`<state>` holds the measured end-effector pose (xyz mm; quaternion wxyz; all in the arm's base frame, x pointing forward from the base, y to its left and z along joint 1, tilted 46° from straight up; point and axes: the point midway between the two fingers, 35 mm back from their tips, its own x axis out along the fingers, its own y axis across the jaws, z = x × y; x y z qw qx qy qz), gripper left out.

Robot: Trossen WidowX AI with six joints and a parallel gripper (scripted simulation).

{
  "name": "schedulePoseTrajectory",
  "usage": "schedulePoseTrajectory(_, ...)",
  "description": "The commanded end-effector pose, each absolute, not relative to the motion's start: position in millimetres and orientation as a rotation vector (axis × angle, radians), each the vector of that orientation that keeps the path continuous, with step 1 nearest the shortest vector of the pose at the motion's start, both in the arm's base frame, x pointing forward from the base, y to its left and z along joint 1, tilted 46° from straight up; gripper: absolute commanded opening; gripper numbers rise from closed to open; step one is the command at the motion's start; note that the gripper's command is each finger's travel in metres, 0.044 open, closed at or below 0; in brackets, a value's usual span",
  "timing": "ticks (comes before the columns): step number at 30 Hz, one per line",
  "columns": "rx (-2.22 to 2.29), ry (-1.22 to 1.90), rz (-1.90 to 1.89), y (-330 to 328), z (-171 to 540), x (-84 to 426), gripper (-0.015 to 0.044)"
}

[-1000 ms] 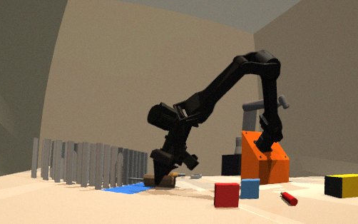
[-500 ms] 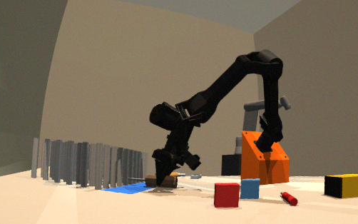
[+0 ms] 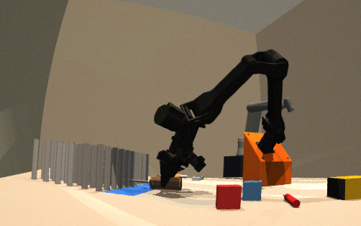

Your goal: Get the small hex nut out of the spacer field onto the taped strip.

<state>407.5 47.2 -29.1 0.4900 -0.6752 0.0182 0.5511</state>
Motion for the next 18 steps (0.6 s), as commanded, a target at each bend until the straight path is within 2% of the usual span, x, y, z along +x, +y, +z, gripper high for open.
schedulePoseTrajectory(1, -1.64, 0.051, 1.337, 48.0, -27.9, 405.1, 0.0)
schedulePoseTrajectory(18, -1.639, 0.051, 1.337, 53.7, -23.6, 396.4, 0.0)
